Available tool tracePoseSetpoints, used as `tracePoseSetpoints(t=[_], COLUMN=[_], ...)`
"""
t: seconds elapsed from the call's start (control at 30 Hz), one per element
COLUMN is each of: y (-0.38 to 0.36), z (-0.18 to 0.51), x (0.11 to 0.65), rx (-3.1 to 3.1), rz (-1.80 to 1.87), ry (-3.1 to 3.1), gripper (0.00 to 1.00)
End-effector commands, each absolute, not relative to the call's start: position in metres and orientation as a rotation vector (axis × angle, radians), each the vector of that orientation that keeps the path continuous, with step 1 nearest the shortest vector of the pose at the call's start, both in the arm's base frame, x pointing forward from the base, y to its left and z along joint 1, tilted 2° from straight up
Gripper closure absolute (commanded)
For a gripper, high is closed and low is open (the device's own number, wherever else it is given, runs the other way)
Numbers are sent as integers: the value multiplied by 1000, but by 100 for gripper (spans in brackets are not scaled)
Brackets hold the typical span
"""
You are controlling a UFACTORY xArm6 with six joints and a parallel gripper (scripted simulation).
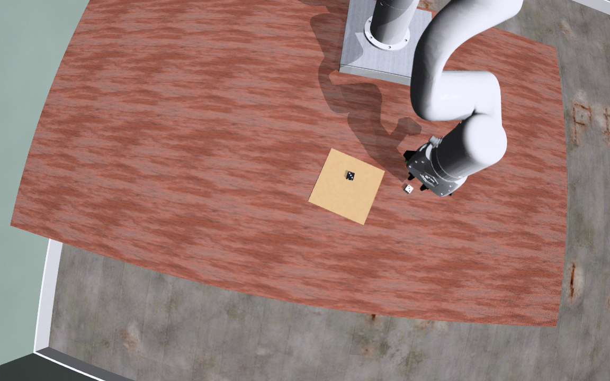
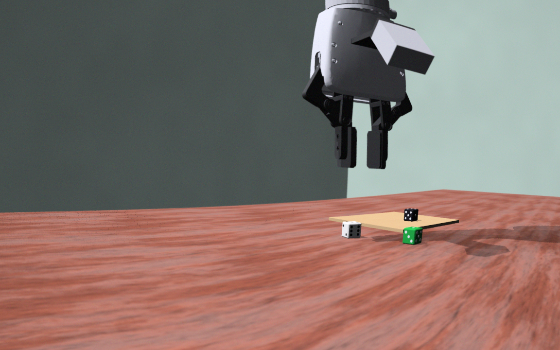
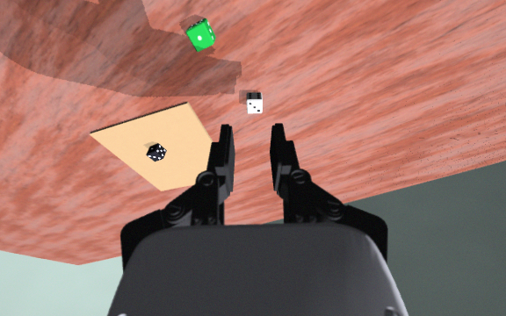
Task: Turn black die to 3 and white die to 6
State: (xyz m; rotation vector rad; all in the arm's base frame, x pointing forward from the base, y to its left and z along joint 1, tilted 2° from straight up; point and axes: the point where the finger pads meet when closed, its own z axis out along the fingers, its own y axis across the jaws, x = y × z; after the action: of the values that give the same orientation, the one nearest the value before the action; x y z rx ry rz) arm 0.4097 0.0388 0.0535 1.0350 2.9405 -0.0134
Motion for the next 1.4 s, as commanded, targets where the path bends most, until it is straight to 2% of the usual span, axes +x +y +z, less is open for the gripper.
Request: tracePoseSetpoints(t=[0.0, 1.37], y=[39, 39], z=[54, 8], x=[411, 414], rx=[1034, 1035], rz=[-11, -12], ry=[2937, 2937], gripper=[69, 69])
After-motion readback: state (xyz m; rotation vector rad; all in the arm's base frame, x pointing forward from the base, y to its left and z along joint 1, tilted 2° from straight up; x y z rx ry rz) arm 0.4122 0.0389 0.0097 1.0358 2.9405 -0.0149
